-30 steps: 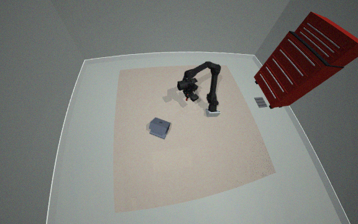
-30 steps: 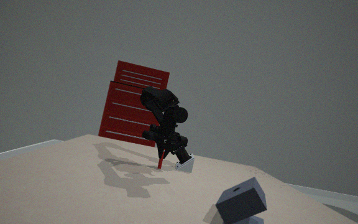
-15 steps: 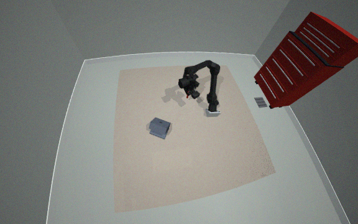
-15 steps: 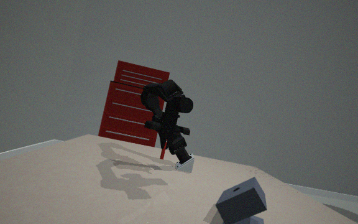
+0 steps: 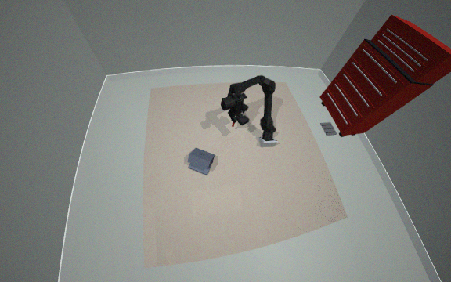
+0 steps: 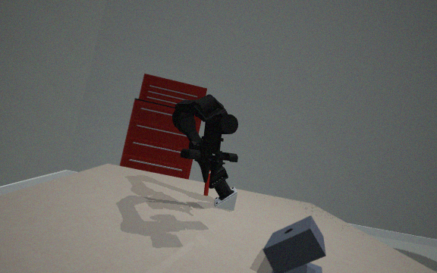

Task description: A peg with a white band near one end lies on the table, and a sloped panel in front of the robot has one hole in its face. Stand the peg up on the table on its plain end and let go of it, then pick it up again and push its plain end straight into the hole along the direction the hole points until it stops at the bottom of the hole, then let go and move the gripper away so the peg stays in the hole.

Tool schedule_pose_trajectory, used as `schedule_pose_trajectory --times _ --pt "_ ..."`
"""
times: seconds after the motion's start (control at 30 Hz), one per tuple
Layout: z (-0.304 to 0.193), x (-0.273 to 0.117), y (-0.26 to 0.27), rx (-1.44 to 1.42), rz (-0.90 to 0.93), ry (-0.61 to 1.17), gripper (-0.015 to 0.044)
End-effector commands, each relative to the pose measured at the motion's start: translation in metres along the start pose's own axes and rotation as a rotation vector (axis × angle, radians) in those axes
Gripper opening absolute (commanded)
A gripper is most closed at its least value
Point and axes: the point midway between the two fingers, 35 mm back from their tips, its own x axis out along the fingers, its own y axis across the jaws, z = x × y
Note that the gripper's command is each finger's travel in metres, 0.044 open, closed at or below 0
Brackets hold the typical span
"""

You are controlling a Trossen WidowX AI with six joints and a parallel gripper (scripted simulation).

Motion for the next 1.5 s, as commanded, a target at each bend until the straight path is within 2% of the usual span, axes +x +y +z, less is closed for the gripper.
schedule_pose_trajectory --times 0.0,1.47 --pt "-0.013 -0.002 -0.001 0.002 -0.025 0.032 0.0000" --pt "-0.127 -0.021 -0.008 -0.011 -0.223 0.340 0.0000"
